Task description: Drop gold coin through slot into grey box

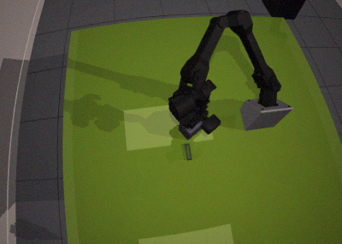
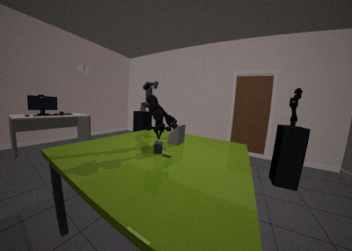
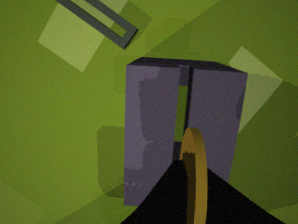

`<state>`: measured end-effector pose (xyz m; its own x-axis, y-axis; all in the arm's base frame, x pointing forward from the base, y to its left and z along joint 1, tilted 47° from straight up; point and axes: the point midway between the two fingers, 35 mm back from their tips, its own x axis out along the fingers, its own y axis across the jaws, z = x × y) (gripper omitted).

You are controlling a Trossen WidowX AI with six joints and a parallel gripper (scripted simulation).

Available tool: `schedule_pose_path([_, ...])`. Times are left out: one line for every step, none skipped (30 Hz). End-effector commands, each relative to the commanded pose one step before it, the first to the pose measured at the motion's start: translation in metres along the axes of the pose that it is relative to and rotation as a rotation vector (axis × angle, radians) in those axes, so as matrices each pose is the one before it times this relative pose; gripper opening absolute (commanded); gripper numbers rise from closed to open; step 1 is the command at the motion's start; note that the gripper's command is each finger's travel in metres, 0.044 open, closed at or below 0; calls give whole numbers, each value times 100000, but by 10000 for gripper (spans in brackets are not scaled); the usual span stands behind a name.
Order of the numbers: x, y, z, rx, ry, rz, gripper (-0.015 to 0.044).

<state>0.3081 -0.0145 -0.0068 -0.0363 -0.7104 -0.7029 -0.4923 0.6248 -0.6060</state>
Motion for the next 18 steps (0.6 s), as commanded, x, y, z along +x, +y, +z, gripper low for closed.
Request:
schedule_pose_path([259, 124, -179, -1070, 243, -178, 0])
schedule_pose_path([51, 9, -31, -248, 5, 0, 0])
schedule_pose_path([42, -2, -20, -231, 4, 0, 0])
schedule_pose_path([39, -6, -18, -188, 3, -1, 0])
schedule_pose_path([39, -6, -19, -130, 3, -1, 0])
schedule_pose_path([39, -4, -19, -74, 2, -1, 0])
schedule_pose_path([39, -1, -18, -25, 2, -1, 0])
schedule_pose_path([38, 1, -17, 20, 1, -1, 0])
schedule_pose_path([38, 1, -12, 49, 1, -1, 0])
schedule_pose_path([38, -2, -6, 73, 0, -2, 0])
schedule_pose_path([38, -4, 0, 82, 0, -2, 0])
schedule_pose_path([39, -7, 6, 82, 0, -2, 0])
schedule_pose_path([41, -9, 12, 84, -1, -2, 0])
schedule_pose_path([42, -12, 17, 76, -1, -2, 0])
schedule_pose_path([41, -14, 21, 63, -1, -2, 0])
schedule_pose_path([42, -15, 24, 48, -1, -2, 0])
schedule_pose_path([45, -15, 24, 35, 0, -2, 0])
schedule_pose_path([49, -16, 24, 27, 0, -2, 0])
